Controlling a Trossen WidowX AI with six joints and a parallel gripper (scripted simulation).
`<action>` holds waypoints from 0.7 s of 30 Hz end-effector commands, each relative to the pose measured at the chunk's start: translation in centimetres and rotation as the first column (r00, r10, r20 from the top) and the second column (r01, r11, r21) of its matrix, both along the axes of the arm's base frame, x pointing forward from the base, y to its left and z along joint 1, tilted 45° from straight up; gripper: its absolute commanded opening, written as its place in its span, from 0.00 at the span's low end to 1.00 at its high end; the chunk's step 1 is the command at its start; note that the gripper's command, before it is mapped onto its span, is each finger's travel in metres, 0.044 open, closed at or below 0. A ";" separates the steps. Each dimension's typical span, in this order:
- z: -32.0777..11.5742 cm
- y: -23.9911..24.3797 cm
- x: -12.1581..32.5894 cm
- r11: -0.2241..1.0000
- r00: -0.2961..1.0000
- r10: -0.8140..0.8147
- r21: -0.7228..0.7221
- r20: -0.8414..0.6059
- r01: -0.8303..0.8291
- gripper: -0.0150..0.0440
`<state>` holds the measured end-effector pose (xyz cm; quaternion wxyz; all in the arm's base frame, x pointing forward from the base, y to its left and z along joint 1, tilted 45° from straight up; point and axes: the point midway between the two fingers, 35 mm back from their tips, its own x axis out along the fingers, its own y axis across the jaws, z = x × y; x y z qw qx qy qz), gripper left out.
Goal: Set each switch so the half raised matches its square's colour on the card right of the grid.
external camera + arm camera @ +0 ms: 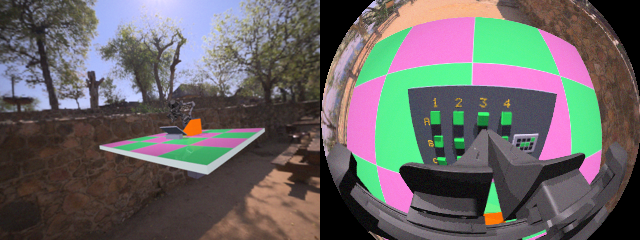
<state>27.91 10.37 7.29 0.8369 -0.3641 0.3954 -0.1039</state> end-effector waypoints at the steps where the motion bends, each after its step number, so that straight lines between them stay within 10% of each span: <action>1: -1.5 -1.6 1.2 1.000 1.000 -0.018 -0.016 -0.026 0.018 0.25; 21: -2.1 -2.1 1.9 1.000 1.000 -0.018 -0.016 -0.025 0.017 0.25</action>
